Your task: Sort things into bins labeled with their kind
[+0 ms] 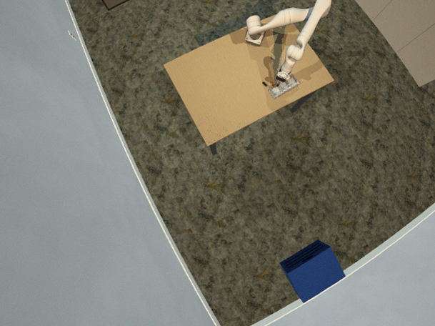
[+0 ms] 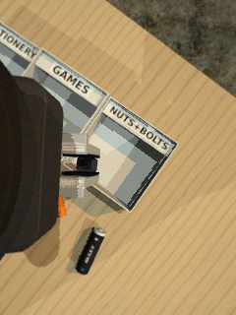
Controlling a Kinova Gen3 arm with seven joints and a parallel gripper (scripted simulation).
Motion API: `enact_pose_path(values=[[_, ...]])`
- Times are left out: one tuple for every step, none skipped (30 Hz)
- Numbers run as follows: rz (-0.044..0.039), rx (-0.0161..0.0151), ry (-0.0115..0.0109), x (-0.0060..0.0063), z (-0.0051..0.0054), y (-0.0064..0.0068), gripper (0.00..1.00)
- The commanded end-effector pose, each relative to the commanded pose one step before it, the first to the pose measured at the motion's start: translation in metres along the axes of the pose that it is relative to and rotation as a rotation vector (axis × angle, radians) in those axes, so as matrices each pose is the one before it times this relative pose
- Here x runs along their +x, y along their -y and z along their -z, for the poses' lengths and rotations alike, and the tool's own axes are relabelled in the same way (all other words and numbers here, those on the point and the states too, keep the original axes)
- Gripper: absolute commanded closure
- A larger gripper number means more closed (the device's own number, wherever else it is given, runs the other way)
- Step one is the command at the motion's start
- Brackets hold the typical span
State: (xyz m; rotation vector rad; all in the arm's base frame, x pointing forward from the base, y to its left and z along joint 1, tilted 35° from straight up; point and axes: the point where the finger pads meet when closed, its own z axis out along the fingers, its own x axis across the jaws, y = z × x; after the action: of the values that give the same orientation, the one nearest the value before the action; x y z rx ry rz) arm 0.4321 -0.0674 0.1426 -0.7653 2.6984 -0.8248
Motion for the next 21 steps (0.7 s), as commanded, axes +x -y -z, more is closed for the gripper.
enact_pose_path(values=[[-0.15598,0.00148,-0.01633,-0.00623,-0.00278,0.02065,0.66],[-0.03704,-0.00007,0.00158,-0.00128,0.00000,0.00154,0.66],[-0.03773,-0.00007,0.00158,0.00001,0.00000,0.00000,0.66],[-0.03909,-0.00020,0.00146,0.00000,0.00000,0.00000,0.66],[-0.04027,-0.00042,0.00118,0.00000,0.00000,0.00000,0.66],[-0.04095,-0.00058,0.00089,0.00000,0.00000,0.00000,0.66],[-0.04123,-0.00066,0.00072,0.00000,0.00000,0.00000,0.66],[-0.04126,-0.00069,0.00064,0.00000,0.00000,0.00000,0.66],[0.00000,0.00000,0.00000,0.00000,0.00000,0.00000,0.66],[0.00000,0.00000,0.00000,0.00000,0.00000,0.00000,0.66],[-0.11874,0.00324,-0.00590,-0.00003,0.00002,-0.00002,0.66],[-0.03584,-0.00095,0.00091,0.00001,0.00000,0.00001,0.66],[-0.03746,-0.00089,0.00046,0.00000,0.00000,0.00000,0.66],[-0.03847,-0.00086,0.00069,0.00000,0.00000,0.00000,0.66],[-0.03929,-0.00085,0.00072,0.00000,0.00000,0.00000,0.66],[-0.03990,-0.00081,0.00069,0.00000,0.00000,0.00000,0.66],[-0.04033,-0.00078,0.00064,0.00000,0.00000,0.00000,0.66],[-0.04062,-0.00076,0.00060,0.00000,0.00000,0.00000,0.66],[-0.04082,-0.00074,0.00057,0.00000,0.00000,0.00000,0.66],[-0.04096,-0.00074,0.00054,0.00000,0.00000,0.00000,0.66],[-0.04082,0.00111,-0.00054,0.00008,0.00001,0.00035,0.66]])
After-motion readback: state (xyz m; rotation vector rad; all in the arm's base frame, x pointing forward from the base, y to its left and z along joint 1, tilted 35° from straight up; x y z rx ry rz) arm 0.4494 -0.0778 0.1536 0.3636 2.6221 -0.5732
